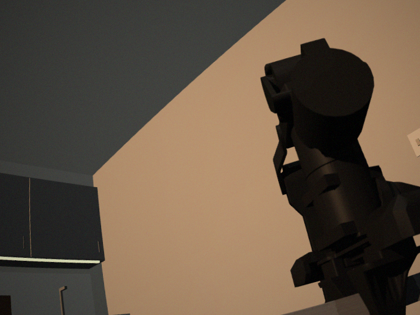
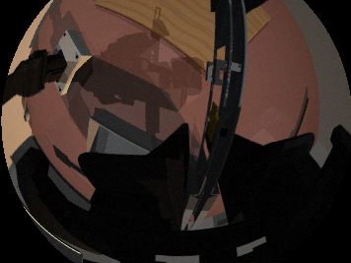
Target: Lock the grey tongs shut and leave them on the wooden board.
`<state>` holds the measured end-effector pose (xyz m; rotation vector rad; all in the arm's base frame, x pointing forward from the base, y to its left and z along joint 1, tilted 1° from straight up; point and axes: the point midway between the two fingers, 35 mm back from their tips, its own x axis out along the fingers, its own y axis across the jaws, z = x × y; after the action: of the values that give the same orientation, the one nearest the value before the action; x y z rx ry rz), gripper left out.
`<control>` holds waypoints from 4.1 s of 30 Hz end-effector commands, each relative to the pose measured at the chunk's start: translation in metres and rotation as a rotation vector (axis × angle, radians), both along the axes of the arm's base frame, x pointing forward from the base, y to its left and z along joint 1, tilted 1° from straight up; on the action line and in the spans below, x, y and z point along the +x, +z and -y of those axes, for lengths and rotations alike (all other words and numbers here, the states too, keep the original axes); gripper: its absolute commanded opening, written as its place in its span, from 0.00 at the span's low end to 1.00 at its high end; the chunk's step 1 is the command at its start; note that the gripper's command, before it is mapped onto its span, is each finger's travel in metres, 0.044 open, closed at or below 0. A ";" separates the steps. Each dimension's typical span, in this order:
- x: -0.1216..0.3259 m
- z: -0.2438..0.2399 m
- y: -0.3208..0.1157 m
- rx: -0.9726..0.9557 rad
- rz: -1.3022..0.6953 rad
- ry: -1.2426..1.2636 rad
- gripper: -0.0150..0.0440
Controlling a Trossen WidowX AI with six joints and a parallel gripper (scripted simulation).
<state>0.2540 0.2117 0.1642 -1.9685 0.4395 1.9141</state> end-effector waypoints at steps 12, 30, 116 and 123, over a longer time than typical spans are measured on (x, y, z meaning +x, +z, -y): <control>-0.036 -0.036 0.001 -0.005 0.005 0.212 0.00; -0.116 -0.089 0.001 -0.006 0.013 0.616 0.00; -0.236 -0.099 -0.007 0.035 1.261 0.860 0.00; -0.236 -0.099 -0.007 0.035 1.261 0.860 0.00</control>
<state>0.0172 0.3112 0.1558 -3.0484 -0.8801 0.5384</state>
